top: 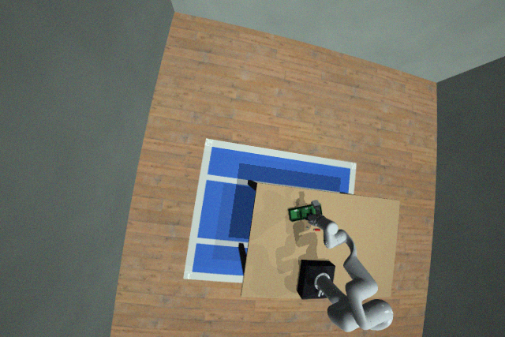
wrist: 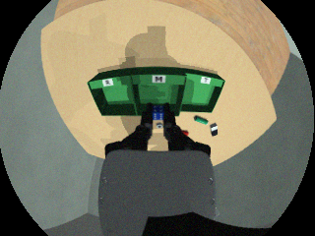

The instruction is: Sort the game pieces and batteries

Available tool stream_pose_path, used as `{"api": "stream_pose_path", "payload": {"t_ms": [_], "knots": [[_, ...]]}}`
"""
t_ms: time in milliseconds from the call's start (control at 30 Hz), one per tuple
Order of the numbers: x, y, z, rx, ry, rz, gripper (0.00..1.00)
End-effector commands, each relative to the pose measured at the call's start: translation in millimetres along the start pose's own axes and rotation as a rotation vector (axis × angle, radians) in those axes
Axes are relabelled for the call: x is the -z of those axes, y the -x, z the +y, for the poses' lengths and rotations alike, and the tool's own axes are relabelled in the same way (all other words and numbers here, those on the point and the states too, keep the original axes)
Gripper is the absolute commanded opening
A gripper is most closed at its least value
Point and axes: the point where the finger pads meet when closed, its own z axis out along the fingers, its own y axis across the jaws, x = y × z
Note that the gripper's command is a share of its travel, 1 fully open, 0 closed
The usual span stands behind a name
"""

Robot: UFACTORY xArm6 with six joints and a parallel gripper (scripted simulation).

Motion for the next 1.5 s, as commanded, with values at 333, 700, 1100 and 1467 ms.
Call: {"api": "stream_pose_path", "payload": {"t_ms": [333, 700, 1100, 1467], "knots": [[-20.0, -1.2, -0.1, 0.000, 0.000, 0.003, 0.00], [-42.0, -1.2, -0.1, 0.000, 0.000, 0.003, 0.00], [-49.4, -0.9, 0.2, 0.000, 0.000, 0.003, 0.00], [-49.3, -0.7, 0.3, 0.000, 0.000, 0.003, 0.30]]}}
